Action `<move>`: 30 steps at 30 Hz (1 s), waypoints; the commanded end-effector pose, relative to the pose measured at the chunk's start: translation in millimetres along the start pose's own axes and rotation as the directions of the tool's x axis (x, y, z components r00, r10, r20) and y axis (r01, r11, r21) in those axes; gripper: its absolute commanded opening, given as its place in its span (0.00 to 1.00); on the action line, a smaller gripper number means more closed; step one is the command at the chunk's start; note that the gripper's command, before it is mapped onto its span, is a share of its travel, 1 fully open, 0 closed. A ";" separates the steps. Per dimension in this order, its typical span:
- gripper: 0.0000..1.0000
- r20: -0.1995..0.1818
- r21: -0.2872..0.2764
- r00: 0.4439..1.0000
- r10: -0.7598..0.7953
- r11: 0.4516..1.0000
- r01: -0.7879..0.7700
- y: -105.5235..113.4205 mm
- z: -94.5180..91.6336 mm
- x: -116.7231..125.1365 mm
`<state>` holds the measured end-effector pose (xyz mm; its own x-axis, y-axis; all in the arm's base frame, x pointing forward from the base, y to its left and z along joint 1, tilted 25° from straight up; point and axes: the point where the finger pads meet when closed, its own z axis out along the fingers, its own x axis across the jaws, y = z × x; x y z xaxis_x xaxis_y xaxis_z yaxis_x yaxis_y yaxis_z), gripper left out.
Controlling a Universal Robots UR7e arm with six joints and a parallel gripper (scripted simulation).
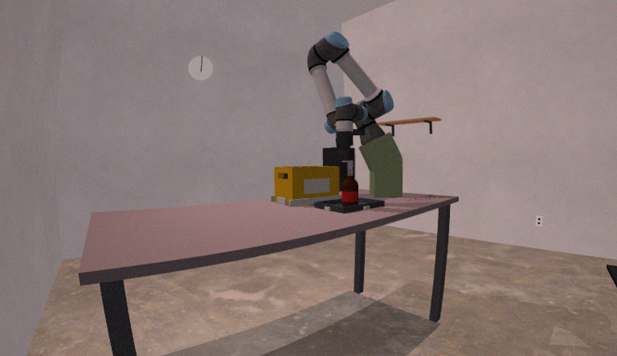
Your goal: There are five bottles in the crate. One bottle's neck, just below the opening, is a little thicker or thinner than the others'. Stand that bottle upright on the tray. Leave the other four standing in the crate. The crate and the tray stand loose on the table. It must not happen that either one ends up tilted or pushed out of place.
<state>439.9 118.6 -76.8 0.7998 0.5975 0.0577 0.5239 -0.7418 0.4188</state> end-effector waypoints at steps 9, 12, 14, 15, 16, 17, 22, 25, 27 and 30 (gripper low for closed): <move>0.00 -0.003 -0.002 1.000 0.004 1.000 -0.004 2.3 0.3 1.9; 0.00 -0.003 -0.002 1.000 0.004 1.000 -0.004 2.3 0.3 1.9; 1.00 -0.003 -0.002 1.000 0.004 1.000 -0.004 2.3 0.3 1.9; 1.00 -0.003 -0.002 1.000 0.004 1.000 -0.004 2.2 0.3 1.9; 1.00 -0.003 -0.002 1.000 0.004 1.000 -0.004 2.2 0.3 1.9; 1.00 -0.003 -0.001 1.000 0.003 1.000 -0.003 2.2 0.3 1.8; 1.00 -0.003 -0.001 1.000 0.003 1.000 -0.003 2.2 0.3 1.8; 1.00 -0.003 -0.001 1.000 0.003 1.000 -0.003 2.2 0.3 1.8; 1.00 -0.003 -0.001 1.000 0.003 1.000 -0.003 2.2 0.3 1.8; 1.00 -0.003 -0.001 1.000 0.003 1.000 -0.003 2.2 0.3 1.8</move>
<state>440.2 118.6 -76.7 0.7998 0.5975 0.0583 0.5236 -0.7418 0.4190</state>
